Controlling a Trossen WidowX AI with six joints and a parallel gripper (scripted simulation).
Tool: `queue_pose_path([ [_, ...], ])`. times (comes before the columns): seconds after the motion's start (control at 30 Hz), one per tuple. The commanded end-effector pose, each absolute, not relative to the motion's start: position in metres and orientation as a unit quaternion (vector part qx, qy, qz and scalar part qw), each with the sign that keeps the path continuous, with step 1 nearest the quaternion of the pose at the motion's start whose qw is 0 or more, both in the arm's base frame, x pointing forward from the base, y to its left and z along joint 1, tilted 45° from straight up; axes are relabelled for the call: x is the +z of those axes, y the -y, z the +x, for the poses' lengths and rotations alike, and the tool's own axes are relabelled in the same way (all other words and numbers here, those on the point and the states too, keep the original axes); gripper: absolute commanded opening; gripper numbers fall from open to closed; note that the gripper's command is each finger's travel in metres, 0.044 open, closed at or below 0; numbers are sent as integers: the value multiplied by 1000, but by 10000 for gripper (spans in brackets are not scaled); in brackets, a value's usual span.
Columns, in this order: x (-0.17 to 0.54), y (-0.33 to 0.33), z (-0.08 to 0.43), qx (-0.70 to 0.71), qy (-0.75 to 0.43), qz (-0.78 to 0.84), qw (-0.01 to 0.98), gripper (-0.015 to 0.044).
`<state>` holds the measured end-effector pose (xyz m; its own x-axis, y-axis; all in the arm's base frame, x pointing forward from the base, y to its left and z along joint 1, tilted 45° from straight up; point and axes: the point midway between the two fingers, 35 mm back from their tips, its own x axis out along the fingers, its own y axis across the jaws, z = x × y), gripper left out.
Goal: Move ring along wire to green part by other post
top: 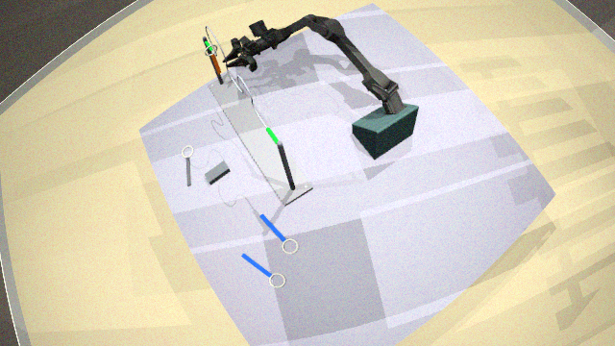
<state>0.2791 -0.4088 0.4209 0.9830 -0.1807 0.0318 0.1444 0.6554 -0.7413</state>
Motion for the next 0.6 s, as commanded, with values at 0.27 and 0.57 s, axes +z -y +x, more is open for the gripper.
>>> queue_pose_path([
  [0.27, 416, 417, 298, -90, -25, -400, 912, 160],
  [0.57, 416, 420, 312, -91, -25, -400, 912, 160],
])
